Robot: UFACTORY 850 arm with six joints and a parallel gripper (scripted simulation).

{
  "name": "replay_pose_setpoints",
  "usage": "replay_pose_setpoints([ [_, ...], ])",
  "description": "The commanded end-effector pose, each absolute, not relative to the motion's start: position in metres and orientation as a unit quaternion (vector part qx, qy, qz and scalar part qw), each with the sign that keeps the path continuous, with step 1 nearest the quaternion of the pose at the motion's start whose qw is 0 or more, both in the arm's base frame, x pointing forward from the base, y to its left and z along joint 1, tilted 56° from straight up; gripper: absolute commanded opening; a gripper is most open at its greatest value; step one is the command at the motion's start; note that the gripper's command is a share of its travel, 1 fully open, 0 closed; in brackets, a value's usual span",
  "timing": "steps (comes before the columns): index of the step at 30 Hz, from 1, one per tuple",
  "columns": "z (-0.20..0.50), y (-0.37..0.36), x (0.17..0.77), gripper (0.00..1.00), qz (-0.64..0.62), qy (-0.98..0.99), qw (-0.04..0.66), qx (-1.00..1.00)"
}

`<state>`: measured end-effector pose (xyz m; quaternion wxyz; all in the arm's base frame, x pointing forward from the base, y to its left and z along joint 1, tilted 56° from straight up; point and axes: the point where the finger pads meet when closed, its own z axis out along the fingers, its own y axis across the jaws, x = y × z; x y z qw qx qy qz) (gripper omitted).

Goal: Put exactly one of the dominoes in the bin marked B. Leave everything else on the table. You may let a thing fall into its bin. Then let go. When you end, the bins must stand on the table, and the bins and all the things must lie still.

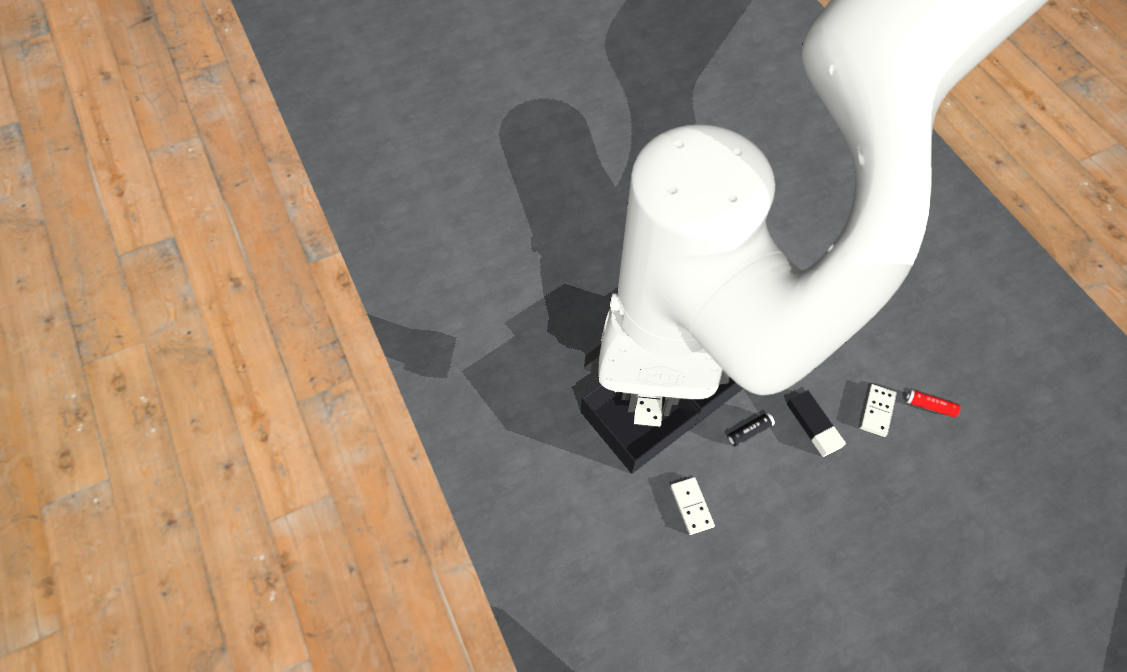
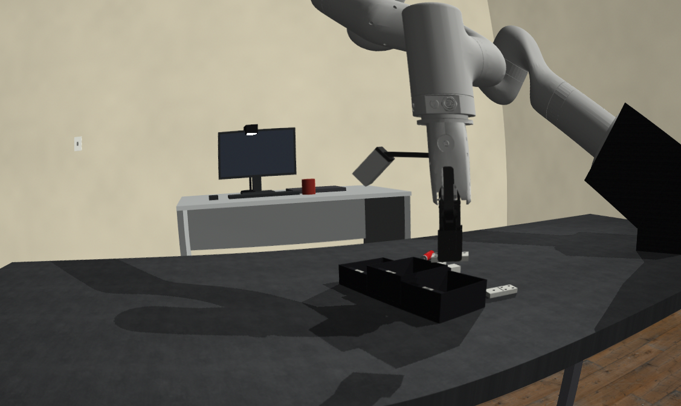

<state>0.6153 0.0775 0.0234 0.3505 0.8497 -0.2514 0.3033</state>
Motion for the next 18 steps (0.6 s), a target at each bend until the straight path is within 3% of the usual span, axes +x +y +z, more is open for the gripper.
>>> replay_pose_setpoints([
  [1, 0.0238, 0.0783, 0.6157, 0.0, 0.333, -0.316, 0.324, 0.827],
  [18, 0.0239, 0.0784, 0.6159, 0.0, 0.412, -0.539, 0.215, 0.702],
])
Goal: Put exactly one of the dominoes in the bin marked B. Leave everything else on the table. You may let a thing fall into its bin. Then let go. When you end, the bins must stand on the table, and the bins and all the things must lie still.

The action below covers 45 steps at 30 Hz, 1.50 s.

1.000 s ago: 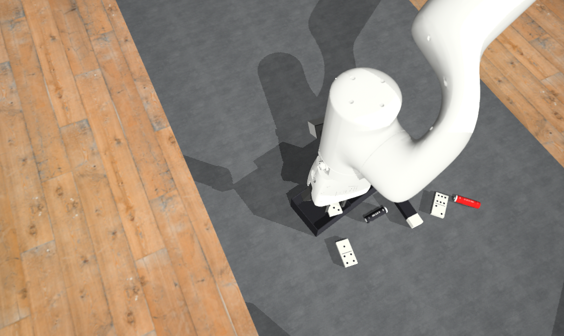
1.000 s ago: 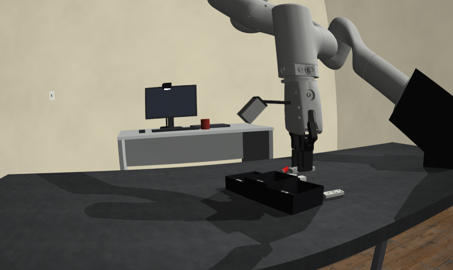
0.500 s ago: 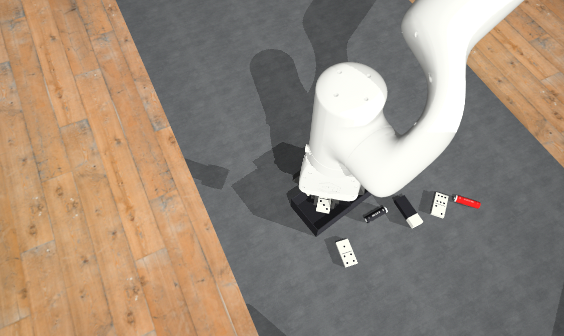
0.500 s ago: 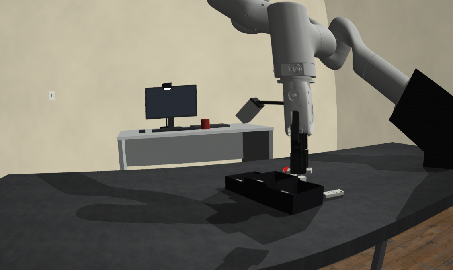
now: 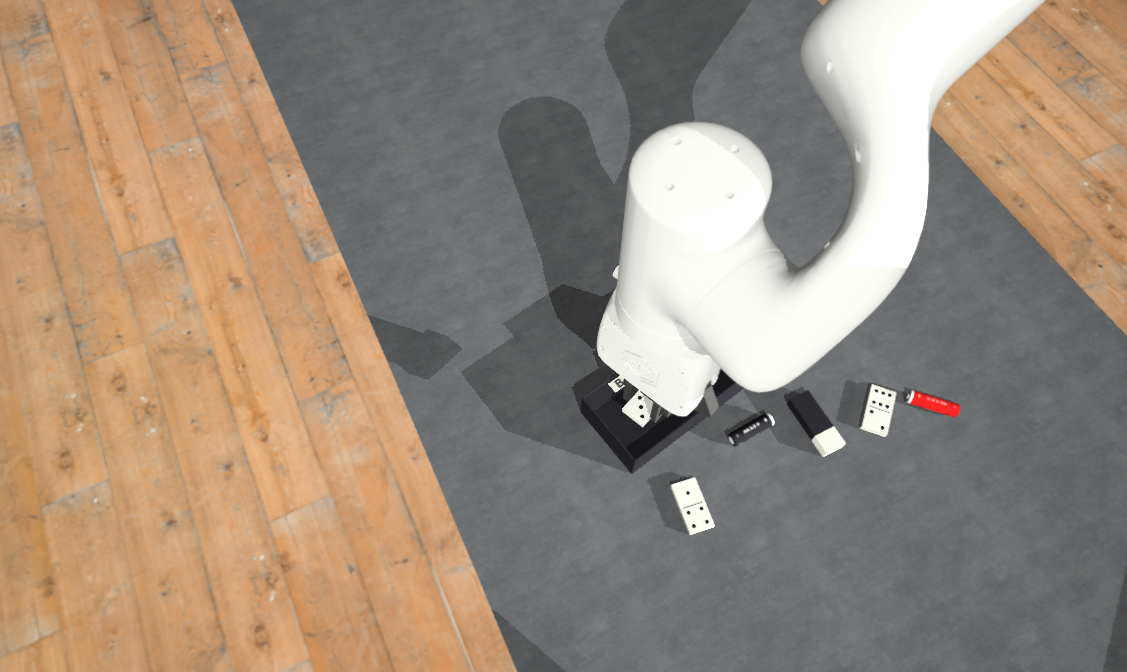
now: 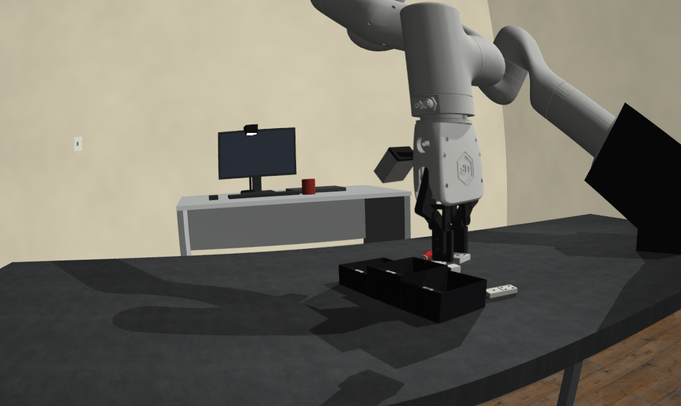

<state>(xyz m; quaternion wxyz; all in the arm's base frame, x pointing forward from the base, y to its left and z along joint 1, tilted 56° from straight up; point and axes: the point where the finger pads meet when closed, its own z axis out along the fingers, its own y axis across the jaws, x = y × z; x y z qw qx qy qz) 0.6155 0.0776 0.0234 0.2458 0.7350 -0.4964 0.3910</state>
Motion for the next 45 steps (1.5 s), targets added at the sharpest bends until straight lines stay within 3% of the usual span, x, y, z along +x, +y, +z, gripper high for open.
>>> replay_pose_setpoints([
  [1, 0.024, 0.078, 0.616, 0.0, 0.416, -0.548, 0.209, 0.695],
  [45, -0.003, 0.042, 0.633, 0.0, 0.423, -0.563, 0.198, 0.682],
])
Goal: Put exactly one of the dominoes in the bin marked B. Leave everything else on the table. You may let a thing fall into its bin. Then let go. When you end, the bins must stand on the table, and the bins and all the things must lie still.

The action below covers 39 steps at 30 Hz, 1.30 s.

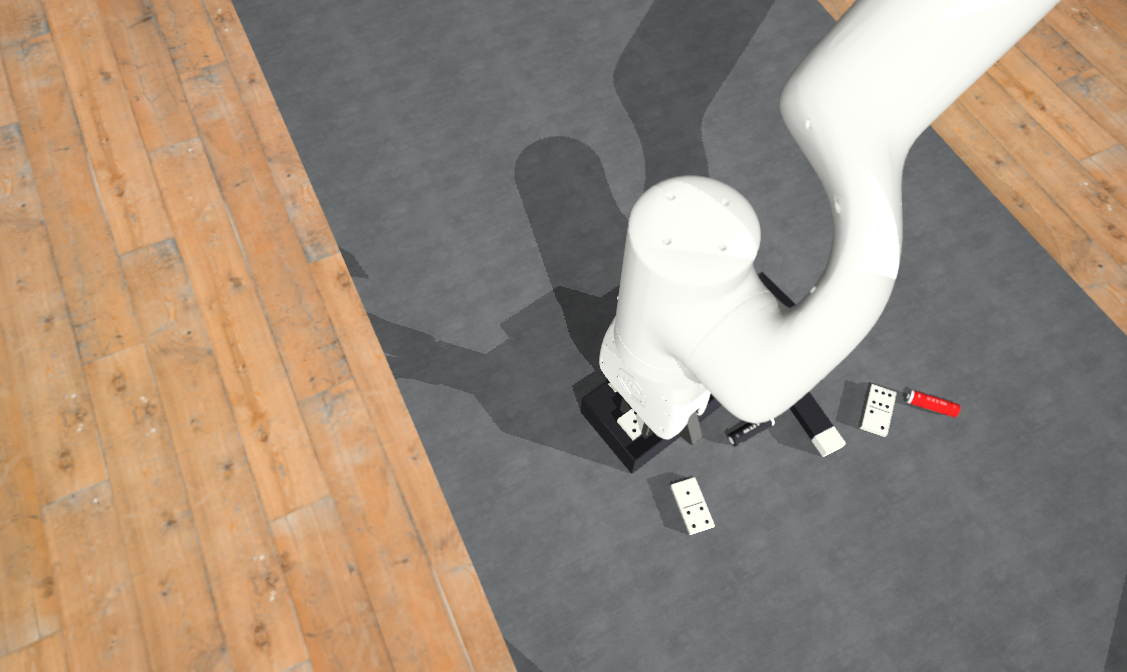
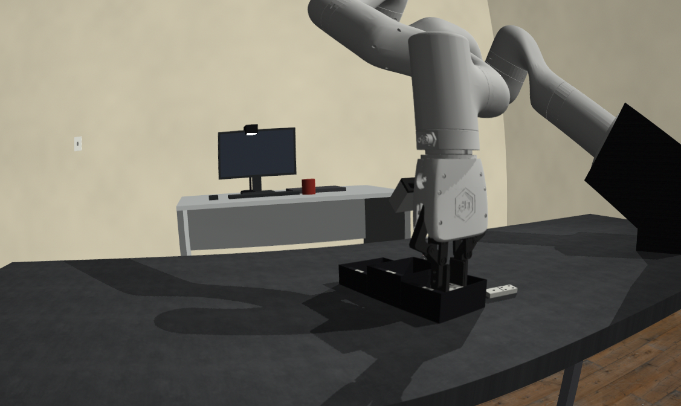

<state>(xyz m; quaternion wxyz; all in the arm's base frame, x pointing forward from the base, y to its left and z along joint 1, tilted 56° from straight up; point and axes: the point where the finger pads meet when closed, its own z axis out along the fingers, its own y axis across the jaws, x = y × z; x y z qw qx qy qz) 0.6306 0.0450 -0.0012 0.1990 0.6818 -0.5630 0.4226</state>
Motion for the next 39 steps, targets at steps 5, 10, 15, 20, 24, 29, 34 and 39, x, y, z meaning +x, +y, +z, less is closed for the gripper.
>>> replay_pose_setpoints([
  [5, -0.0052, 0.04, 0.6339, 0.0, 0.423, -0.563, 0.198, 0.682],
  [10, -0.0052, 0.04, 0.6339, 0.0, 0.423, -0.563, 0.198, 0.682],
  [15, -0.0052, 0.04, 0.6339, 0.31, 0.423, -0.563, 0.198, 0.682],
  [20, -0.0052, 0.04, 0.6338, 0.31, 0.423, -0.563, 0.198, 0.682],
  [24, -0.0052, 0.04, 0.6339, 0.31, 0.423, -0.563, 0.198, 0.682],
  [29, -0.0052, 0.04, 0.6339, 0.31, 0.423, -0.563, 0.198, 0.682],
  [34, -0.003, 0.0429, 0.6324, 0.31, 0.423, -0.563, 0.198, 0.682],
  [39, -0.0008, 0.0459, 0.631, 0.31, 0.423, -0.563, 0.198, 0.682],
])
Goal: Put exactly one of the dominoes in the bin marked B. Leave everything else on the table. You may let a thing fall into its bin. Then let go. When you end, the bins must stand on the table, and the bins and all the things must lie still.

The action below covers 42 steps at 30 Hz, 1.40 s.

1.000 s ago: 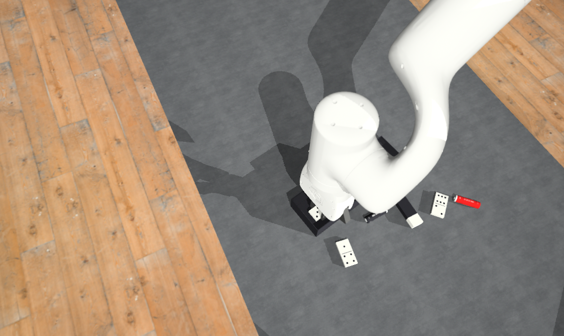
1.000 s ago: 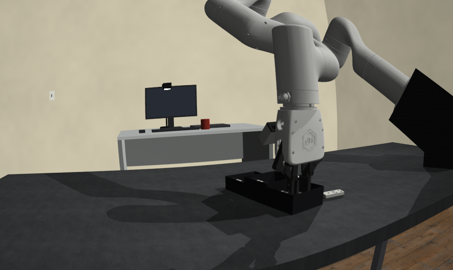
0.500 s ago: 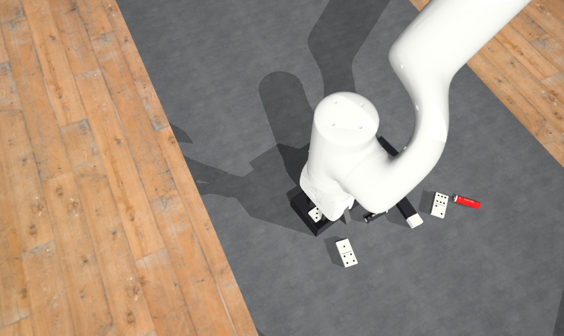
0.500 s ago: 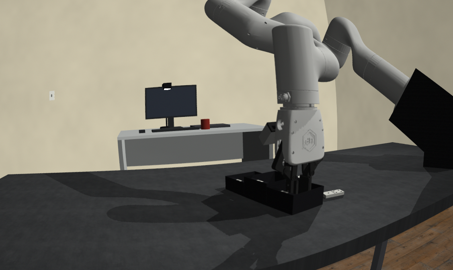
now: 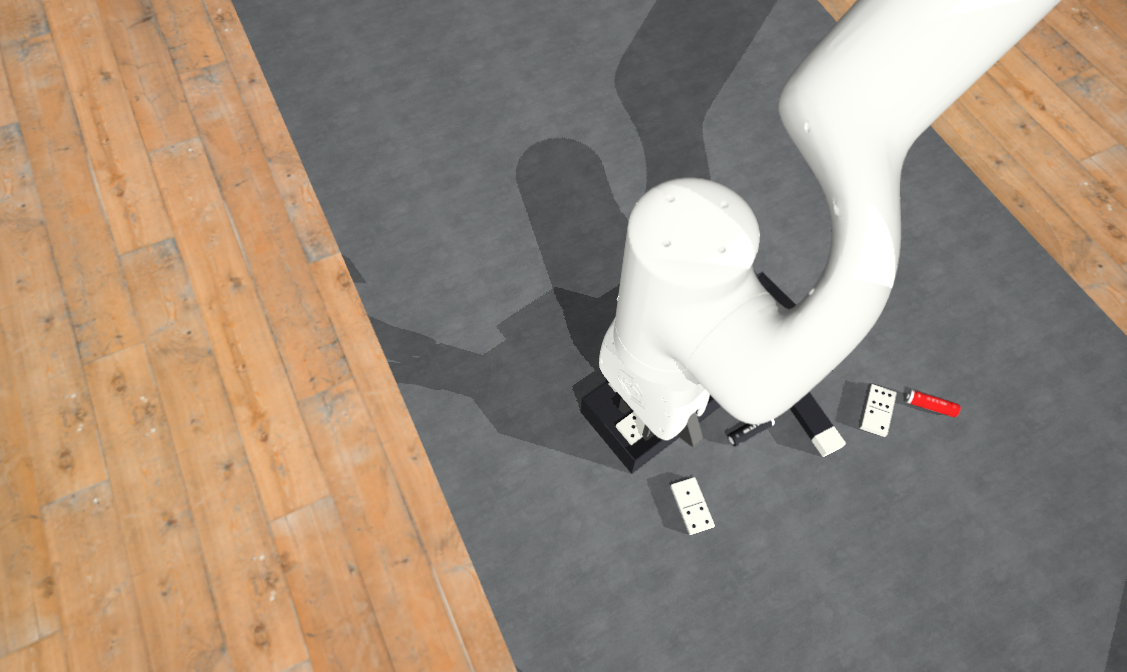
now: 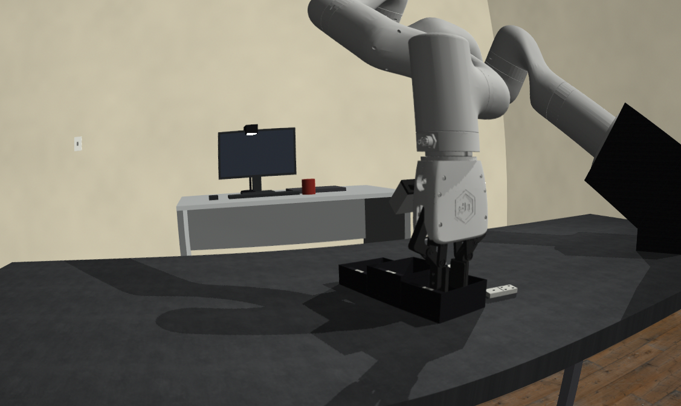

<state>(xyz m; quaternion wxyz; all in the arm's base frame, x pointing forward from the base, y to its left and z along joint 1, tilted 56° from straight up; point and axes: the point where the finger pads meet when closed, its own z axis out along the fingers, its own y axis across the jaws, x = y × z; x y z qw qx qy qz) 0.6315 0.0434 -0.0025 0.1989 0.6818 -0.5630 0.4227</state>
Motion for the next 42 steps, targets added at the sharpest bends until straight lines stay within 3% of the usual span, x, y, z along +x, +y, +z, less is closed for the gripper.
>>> replay_pose_setpoints([
  [1, 0.0, 0.047, 0.631, 0.31, 0.423, -0.563, 0.198, 0.682],
  [26, 0.024, 0.078, 0.616, 0.31, 0.423, -0.563, 0.198, 0.682],
  [27, 0.026, 0.081, 0.614, 1.0, 0.423, -0.563, 0.198, 0.682],
  [42, 0.055, 0.12, 0.596, 1.0, 0.423, -0.563, 0.198, 0.682],
])
